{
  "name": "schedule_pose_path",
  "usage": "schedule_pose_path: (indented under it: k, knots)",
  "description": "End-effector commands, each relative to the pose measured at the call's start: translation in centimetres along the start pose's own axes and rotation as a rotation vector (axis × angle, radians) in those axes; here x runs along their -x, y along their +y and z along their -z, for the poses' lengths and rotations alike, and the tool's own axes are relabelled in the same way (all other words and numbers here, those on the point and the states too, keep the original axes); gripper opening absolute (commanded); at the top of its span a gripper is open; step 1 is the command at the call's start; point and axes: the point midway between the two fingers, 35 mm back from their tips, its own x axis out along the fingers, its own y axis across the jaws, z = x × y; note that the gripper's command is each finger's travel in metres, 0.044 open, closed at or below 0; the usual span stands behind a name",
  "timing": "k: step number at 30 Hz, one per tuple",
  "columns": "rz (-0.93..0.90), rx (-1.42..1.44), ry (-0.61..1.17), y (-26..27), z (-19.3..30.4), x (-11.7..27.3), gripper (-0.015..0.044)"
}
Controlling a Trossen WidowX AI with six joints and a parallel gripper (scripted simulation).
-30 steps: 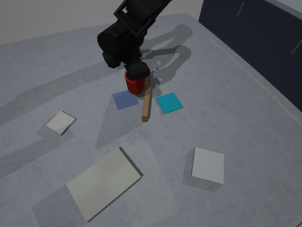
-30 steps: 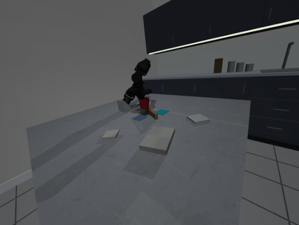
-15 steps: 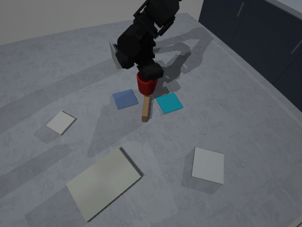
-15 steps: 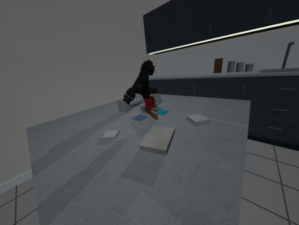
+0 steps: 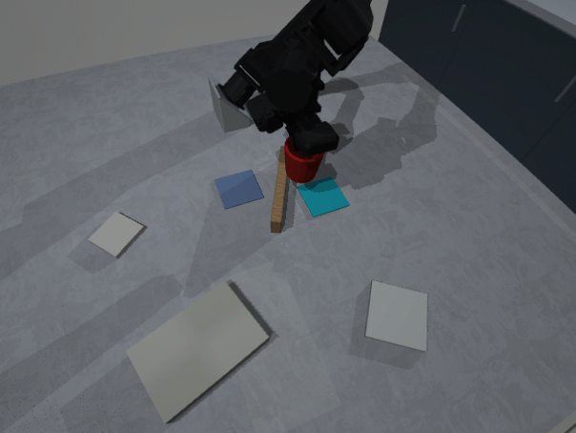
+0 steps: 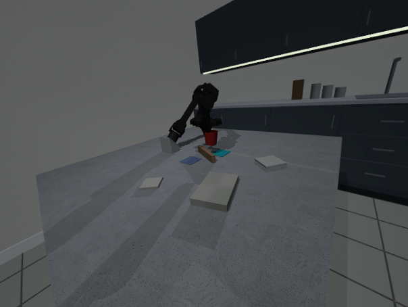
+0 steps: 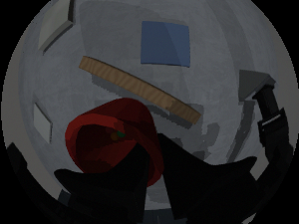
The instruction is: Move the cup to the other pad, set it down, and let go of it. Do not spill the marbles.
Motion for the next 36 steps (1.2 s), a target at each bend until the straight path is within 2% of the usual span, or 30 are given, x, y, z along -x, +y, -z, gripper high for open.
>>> schedule_pose_path:
  k: [1,15,36]
  knots:
    - [-0.006,0.007,-0.002,0.6,1.2,0.2,0.0000]
    - [-0.006,0.008,0.000,2.1,4.7,0.5,0.0000]
    - [-0.007,0.008,0.000,2.3,4.6,-1.7,0.0000]
